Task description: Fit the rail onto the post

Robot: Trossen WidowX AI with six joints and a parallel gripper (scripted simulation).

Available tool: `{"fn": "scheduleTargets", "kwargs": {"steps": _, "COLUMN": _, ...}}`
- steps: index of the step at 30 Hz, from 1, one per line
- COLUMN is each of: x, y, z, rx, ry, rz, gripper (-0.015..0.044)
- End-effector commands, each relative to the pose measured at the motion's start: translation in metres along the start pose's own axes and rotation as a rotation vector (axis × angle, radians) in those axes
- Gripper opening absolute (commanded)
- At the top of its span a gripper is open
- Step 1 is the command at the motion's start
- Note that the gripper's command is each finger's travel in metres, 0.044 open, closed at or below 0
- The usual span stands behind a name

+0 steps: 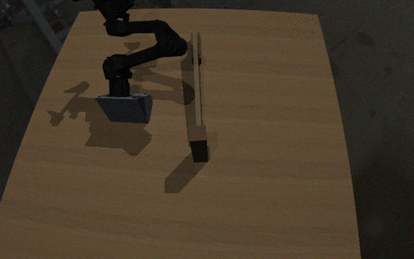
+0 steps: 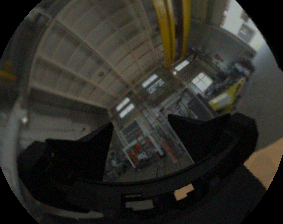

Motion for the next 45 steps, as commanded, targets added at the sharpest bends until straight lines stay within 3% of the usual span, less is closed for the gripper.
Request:
{"fn": "scheduleTargets", "kwargs": {"steps": 1, "x": -0.006, "y": 0.006, "z": -0.011, "rx": -0.062, "ry": -0.092, "rz": 0.079, "gripper": 0.044}}
{"fn": "scheduleTargets", "kwargs": {"steps": 21, "x": -0.027, "y": 0.003, "z": -0.104, "rx": -0.486, "ry": -0.575, "rz": 0.599, "gripper": 0.044}}
{"fn": "scheduleTargets", "kwargs": {"steps": 45, "x": 0.037, "y": -0.078, "z": -0.204, "rx": -1.125, "ry": -0.942, "rz": 1.135, "gripper": 0.044}}
Point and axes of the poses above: the point midway between the two fingers, 35 mm back from their tips, its own y axis out along the fingers, its own z axis across the jaws, x = y × z, the point moved 10 cm from there along -y, back along the fingers, and after that the axes turned 7 degrees about y, right-handed, at the moved point
